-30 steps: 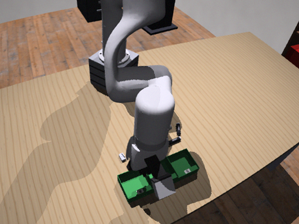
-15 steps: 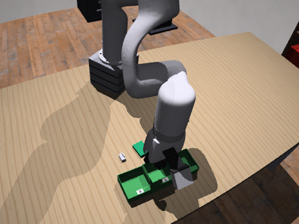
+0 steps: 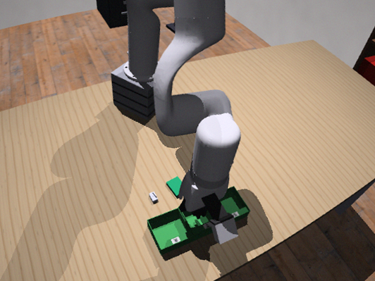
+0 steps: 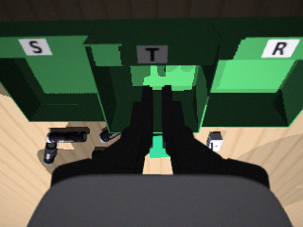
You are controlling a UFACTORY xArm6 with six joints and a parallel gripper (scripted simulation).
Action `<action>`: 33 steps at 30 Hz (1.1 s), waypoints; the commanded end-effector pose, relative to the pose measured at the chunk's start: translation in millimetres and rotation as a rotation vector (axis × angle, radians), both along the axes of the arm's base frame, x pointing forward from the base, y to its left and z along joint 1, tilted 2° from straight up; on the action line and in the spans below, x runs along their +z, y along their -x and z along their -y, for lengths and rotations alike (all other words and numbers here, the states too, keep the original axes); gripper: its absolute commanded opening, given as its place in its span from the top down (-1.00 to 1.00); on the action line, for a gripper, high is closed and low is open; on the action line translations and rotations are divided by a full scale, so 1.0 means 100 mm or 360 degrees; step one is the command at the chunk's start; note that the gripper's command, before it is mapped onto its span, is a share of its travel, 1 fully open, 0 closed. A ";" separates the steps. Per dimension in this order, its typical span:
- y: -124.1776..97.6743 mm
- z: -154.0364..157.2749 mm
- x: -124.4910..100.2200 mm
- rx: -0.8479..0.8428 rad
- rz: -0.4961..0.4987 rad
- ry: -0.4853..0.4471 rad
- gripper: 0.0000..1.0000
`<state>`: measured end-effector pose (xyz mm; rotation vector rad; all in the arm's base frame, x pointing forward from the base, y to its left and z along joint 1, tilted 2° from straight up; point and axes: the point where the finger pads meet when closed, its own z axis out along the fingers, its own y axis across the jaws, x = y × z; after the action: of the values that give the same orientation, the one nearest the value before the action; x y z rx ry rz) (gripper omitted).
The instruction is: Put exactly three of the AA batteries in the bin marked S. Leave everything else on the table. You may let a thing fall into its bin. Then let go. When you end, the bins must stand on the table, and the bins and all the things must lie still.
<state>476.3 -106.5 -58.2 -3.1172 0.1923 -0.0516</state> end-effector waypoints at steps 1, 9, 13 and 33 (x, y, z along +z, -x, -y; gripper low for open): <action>-0.02 0.00 -0.08 0.0000 0.0007 0.0001 0.85; -0.03 0.00 -0.22 0.0000 0.0007 0.0001 0.85; -0.03 0.00 -0.22 0.0000 0.0007 0.0001 0.85; -0.03 0.00 -0.22 0.0000 0.0007 0.0001 0.85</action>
<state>477.5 -106.1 -82.1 -3.1172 0.1921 -0.0521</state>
